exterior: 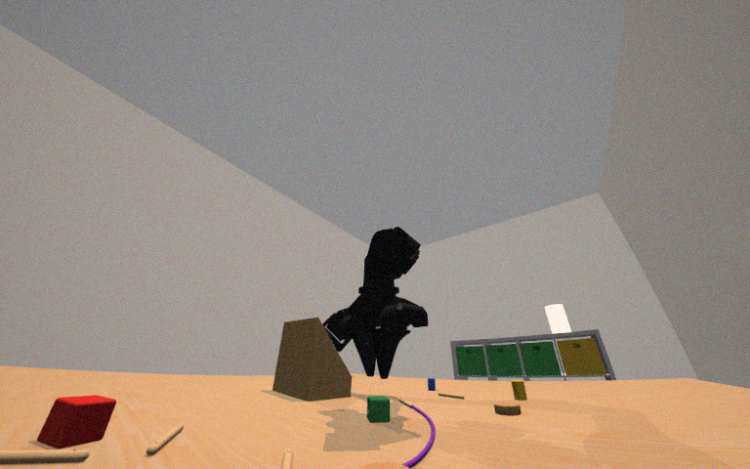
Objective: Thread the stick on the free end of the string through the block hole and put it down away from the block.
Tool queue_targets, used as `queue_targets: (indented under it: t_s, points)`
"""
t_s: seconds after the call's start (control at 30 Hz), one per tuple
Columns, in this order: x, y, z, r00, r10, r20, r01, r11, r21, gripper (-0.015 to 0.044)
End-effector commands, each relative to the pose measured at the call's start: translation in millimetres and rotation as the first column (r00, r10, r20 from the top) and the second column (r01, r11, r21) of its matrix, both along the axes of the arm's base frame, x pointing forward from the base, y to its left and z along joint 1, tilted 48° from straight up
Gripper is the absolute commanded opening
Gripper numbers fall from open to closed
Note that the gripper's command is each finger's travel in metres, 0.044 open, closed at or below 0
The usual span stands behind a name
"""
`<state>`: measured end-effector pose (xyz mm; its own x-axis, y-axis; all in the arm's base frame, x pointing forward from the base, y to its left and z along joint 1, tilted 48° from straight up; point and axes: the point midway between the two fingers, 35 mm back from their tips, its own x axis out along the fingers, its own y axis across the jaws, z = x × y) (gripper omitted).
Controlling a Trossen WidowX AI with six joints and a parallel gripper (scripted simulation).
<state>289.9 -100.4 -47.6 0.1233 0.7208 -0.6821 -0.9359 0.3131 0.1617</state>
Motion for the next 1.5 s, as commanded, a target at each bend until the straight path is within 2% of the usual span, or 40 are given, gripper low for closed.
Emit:
queue_targets:
  t_s: [0.0,0.13,0.6,0.67,0.77,0.83,0.93,1.0,1.17,1.43,1.47]
  points:
    - [0.0,0.0,0.0,1.0,0.0,0.0,0.0,1.0,0.0,0.0104]
    - [0.0,0.0,0.0,1.0,0.0,0.0,0.0,1.0,0.0,0.0]
    - [0.0,0.0,0.0,1.0,0.0,0.0,0.0,1.0,0.0,0.0]
    - [0.9,4.7,6.3,0.997,0.052,0.055,-0.052,0.999,-0.012,0.0053]
    - [2.4,26.3,32.7,0.917,0.281,0.284,-0.265,0.96,-0.095,0.0131]
    - [1.3,42.4,50.4,0.795,0.434,0.424,-0.395,0.901,-0.182,0.0184]
    - [-3.8,67.1,75.2,0.53,0.621,0.578,-0.534,0.773,-0.342,0.0263]
    - [-7.2,77.7,84.9,0.393,0.68,0.619,-0.569,0.709,-0.417,0.0315]
    - [-7.6,79.0,86.1,0.376,0.686,0.623,-0.573,0.7,-0.426,0.044]
    - [-7.6,79.0,86.1,0.376,0.686,0.623,-0.573,0.7,-0.426,0.044]
    - [-7.6,79.0,86.1,0.376,0.686,0.623,-0.573,0.7,-0.426,0.0414]
